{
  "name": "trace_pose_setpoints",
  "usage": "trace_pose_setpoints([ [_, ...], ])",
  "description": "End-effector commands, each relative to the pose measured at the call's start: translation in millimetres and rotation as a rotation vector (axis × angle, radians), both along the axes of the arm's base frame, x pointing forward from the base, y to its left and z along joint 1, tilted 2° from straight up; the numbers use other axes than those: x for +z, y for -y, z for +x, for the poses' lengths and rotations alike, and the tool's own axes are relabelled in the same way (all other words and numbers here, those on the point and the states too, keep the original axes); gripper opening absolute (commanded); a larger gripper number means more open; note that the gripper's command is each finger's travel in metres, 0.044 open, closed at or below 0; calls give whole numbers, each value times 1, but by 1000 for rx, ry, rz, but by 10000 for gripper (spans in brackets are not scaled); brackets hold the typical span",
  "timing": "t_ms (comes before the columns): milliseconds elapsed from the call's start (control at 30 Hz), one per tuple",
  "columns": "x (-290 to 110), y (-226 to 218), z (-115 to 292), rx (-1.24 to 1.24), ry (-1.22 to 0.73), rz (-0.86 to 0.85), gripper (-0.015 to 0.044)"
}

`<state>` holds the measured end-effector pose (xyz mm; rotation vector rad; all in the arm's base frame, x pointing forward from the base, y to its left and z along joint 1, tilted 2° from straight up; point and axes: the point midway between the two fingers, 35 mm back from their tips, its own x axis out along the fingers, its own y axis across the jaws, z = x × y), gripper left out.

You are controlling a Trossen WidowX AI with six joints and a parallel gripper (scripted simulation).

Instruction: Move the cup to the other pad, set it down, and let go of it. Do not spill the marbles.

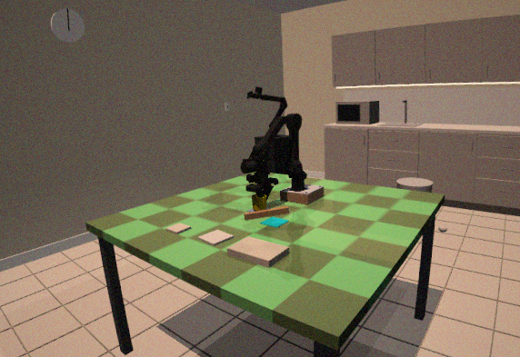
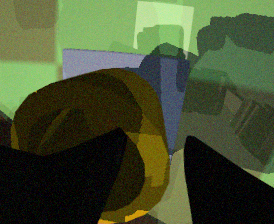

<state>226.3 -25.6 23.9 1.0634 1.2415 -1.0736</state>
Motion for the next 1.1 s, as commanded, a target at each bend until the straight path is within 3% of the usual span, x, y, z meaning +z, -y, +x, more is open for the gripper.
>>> trace_pose_setpoints([
  [0, 0, 0, 0, 0, 1, 0, 153],
  [733, 0, 0, 0, 0, 1, 0, 0],
  [1067, 26, -1, 1, 0, 1, -2, 0],
])
